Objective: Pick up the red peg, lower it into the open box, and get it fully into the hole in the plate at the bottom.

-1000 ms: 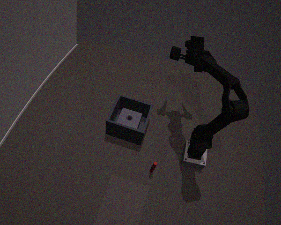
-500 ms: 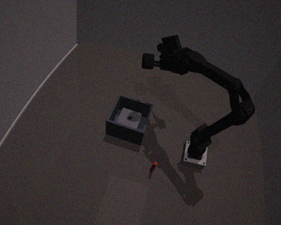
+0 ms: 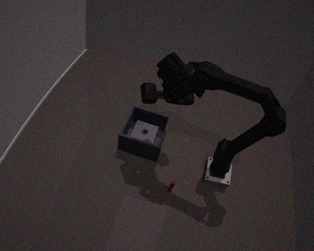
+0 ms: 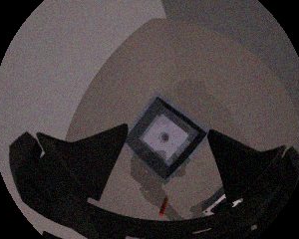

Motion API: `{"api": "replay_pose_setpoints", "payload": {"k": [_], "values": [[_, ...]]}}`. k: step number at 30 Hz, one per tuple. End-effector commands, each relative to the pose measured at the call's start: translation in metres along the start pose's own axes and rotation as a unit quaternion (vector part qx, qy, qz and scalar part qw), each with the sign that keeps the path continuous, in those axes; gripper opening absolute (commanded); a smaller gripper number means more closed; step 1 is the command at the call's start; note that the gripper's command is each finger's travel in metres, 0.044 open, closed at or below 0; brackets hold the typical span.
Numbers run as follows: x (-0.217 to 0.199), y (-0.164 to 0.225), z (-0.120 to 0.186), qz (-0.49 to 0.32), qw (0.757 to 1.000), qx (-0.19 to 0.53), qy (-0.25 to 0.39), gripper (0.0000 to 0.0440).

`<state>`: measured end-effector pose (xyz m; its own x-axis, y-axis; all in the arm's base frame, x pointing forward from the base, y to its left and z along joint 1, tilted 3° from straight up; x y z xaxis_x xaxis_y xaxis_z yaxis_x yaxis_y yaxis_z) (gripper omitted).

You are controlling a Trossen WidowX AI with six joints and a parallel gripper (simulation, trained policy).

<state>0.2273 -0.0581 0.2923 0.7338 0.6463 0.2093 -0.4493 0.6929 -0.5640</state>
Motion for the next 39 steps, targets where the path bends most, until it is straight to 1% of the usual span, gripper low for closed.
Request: {"api": "replay_pose_setpoints", "payload": {"k": [1, 10, 21, 30, 39], "values": [[0.010, 0.015, 0.006, -0.001, 1.000, 0.027, -0.004, 0.0440], [0.032, 0.068, 0.019, 0.006, 0.993, 0.120, 0.005, 0.0440], [0.040, 0.128, 0.022, 0.008, 0.977, 0.204, 0.057, 0.0440], [0.041, 0.167, 0.010, 0.002, 0.968, 0.235, 0.085, 0.0440], [0.040, 0.200, -0.016, -0.006, 0.966, 0.244, 0.082, 0.0440]]}}
Point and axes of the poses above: the point midway between the two fingers, 35 mm back from their tips, its own z axis back along the fingers, its own x axis across the jaws, y = z × x, the point moved 10 cm from there along z, back along the fingers, and after that the axes turned 8 degrees about z, right-handed, at the moved point
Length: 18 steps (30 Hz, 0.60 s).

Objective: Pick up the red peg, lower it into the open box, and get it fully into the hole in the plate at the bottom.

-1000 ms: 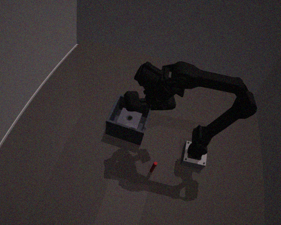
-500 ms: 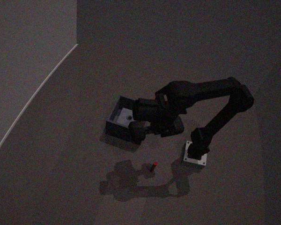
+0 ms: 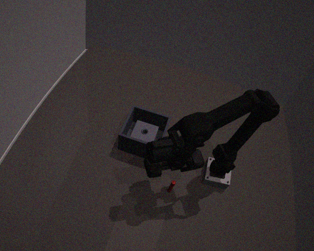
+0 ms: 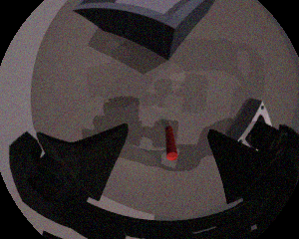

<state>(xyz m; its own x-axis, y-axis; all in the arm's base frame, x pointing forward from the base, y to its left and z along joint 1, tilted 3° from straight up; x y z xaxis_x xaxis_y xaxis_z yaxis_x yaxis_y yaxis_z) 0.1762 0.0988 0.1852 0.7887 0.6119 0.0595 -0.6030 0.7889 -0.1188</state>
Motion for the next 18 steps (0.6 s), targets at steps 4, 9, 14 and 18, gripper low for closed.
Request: {"api": "replay_pose_setpoints", "payload": {"k": [4, 9, 14, 18], "values": [[0.000, 0.010, -0.028, -0.008, 1.000, 0.006, -0.011, 0.0440], [-0.001, 0.016, -0.048, -0.014, 1.000, 0.009, -0.021, 0.0437], [-0.005, 0.019, -0.059, -0.024, 0.999, 0.020, -0.013, 0.0349], [-0.006, 0.019, -0.059, -0.023, 0.999, 0.034, -0.007, 0.0244]]}}
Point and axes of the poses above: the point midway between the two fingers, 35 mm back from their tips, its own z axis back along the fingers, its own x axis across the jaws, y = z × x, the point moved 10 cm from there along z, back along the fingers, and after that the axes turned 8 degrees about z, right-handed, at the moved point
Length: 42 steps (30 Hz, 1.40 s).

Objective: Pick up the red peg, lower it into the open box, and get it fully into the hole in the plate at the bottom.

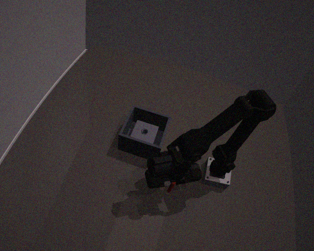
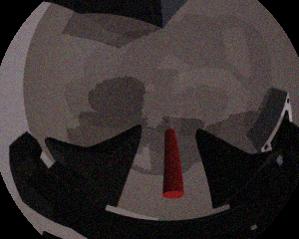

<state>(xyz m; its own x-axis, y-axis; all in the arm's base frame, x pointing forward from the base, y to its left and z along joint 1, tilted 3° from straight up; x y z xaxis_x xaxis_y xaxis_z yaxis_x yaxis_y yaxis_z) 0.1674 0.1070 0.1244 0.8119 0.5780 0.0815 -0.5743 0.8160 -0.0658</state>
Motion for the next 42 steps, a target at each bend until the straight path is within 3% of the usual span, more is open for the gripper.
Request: {"api": "replay_pose_setpoints", "payload": {"k": [1, 9, 27, 42], "values": [[-0.001, 0.000, 0.000, -0.001, 1.000, 0.012, 0.003, 0.0217], [0.000, -0.004, 0.001, 0.007, 0.999, 0.040, 0.009, 0.0008], [0.003, -0.030, 0.053, 0.074, 0.996, -0.051, -0.022, 0.0000], [0.013, -0.074, 0.097, 0.073, 0.991, -0.107, -0.035, 0.0000]]}}
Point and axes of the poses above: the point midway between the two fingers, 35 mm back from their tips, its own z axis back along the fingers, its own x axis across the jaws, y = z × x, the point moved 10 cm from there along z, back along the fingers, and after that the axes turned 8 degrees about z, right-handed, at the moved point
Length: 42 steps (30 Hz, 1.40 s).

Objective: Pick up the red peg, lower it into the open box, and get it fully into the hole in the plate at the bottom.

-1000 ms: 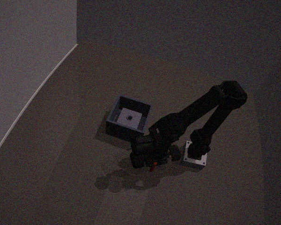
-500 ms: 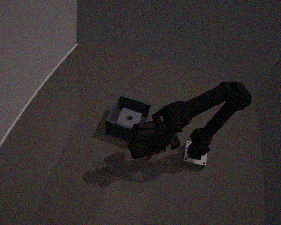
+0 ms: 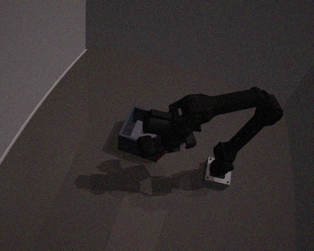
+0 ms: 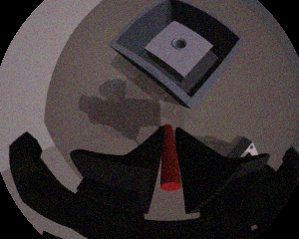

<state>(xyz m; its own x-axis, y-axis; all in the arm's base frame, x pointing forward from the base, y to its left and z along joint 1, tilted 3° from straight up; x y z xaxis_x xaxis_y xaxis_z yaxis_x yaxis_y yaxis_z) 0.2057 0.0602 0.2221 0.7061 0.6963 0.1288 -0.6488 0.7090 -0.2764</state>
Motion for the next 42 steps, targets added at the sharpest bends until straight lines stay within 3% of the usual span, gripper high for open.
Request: {"api": "replay_pose_setpoints", "payload": {"k": [1, 19, 42], "values": [[0.000, -0.012, 0.004, -0.003, 1.000, -0.010, 0.003, 0.0000], [-0.012, -0.080, -0.005, -0.055, 0.998, -0.040, 0.015, 0.0000], [-0.025, -0.127, -0.055, -0.092, 0.995, -0.013, 0.033, 0.0002]]}}
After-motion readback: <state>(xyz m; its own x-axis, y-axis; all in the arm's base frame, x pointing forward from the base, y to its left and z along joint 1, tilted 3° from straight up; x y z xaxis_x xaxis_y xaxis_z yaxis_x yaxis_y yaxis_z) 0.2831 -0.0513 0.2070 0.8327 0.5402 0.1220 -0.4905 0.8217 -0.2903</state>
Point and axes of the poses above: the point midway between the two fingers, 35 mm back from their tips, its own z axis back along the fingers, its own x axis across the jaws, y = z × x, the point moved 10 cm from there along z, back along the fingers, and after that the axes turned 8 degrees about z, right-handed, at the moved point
